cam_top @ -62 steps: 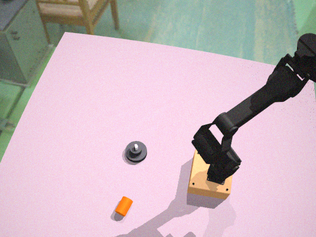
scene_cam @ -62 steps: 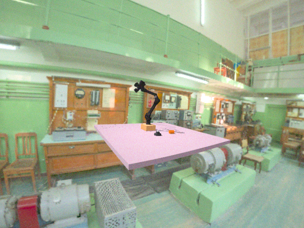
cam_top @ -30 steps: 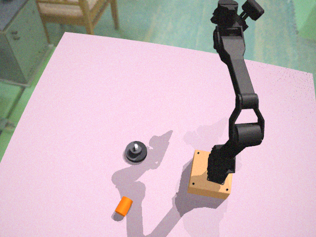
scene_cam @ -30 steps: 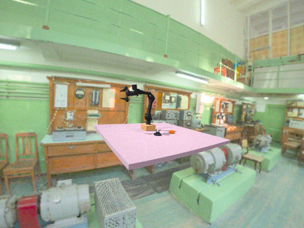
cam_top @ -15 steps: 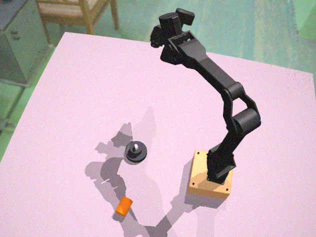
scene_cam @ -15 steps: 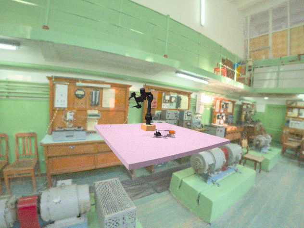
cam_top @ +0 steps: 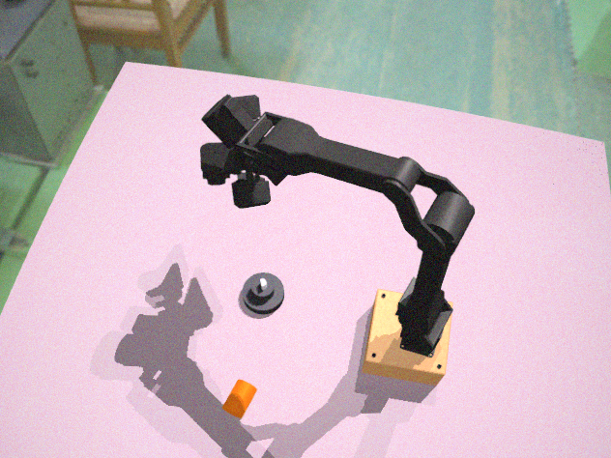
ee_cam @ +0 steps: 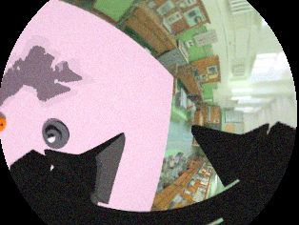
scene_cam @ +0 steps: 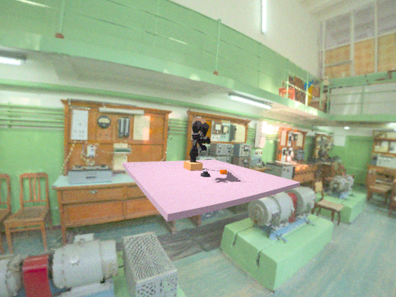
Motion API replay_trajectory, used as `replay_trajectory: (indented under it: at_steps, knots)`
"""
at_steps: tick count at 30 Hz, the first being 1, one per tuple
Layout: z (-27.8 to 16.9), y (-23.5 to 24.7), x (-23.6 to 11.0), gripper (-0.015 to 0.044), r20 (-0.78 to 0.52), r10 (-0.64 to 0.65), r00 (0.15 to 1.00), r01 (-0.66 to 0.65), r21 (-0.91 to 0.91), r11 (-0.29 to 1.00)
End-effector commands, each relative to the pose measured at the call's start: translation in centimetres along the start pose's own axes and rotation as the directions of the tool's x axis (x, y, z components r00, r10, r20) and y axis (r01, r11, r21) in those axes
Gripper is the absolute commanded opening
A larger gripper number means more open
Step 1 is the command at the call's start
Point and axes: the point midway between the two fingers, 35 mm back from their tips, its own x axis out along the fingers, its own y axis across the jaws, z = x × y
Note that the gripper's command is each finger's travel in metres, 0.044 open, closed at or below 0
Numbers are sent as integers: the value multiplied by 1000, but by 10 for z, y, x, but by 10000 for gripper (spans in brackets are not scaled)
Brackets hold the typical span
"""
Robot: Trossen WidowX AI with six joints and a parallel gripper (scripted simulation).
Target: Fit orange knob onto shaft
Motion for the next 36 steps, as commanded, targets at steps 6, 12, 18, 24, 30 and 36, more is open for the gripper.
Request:
replay_trajectory:
  at_steps: [6, 12, 18, 24, 30, 36]
  knots:
    - [86, 124, -24, 440, 128, 285, 950, -256, -204, 945]
    - [116, 206, -52, 440, 123, 455, 882, -383, -375, 844]
    - [126, 290, -90, 440, 47, 606, 794, -483, -557, 675]
    - [110, 371, -135, 440, -92, 707, 701, -549, -703, 453]
    - [104, 384, -143, 440, -121, 717, 686, -557, -722, 411]
    - [101, 397, -129, 440, -121, 717, 686, -557, -722, 411]
